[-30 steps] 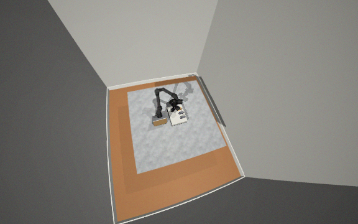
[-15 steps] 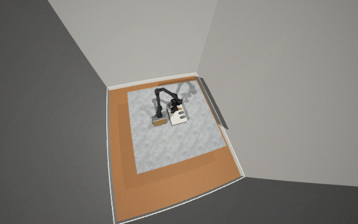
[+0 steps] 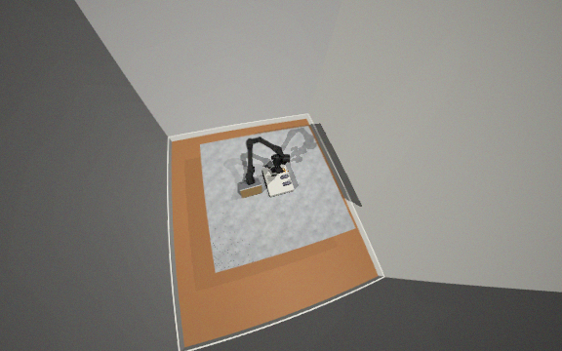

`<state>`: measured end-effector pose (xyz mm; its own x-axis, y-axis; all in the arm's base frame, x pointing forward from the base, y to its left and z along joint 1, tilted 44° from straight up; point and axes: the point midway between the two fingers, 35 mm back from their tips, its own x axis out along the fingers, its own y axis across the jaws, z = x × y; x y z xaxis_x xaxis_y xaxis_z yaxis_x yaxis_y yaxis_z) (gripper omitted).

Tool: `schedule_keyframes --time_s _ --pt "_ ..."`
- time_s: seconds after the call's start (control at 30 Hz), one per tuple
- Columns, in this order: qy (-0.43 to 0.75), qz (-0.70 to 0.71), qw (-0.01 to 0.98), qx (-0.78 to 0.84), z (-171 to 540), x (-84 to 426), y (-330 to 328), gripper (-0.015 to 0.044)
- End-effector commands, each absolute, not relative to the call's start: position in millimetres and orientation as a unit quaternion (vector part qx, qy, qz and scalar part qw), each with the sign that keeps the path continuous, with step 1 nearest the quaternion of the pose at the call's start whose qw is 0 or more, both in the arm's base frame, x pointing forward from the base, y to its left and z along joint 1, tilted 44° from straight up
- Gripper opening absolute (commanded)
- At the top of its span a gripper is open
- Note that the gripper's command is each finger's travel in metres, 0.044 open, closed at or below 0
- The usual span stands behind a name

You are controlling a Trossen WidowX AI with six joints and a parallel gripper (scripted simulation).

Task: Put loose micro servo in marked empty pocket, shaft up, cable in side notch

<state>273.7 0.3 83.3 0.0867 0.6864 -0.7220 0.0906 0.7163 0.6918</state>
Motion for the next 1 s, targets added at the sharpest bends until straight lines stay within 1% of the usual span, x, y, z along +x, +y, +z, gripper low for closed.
schedule_keyframes --time_s 0.0,0.53,0.97 --pt "0.635 0.221 0.675 0.305 85.3 292.5 -2.6 0.0" --pt "0.633 0.222 0.676 0.304 86.7 350.3 -9.9 0.0" --pt "0.633 0.222 0.676 0.304 78.8 353.6 -2.2 0.0"
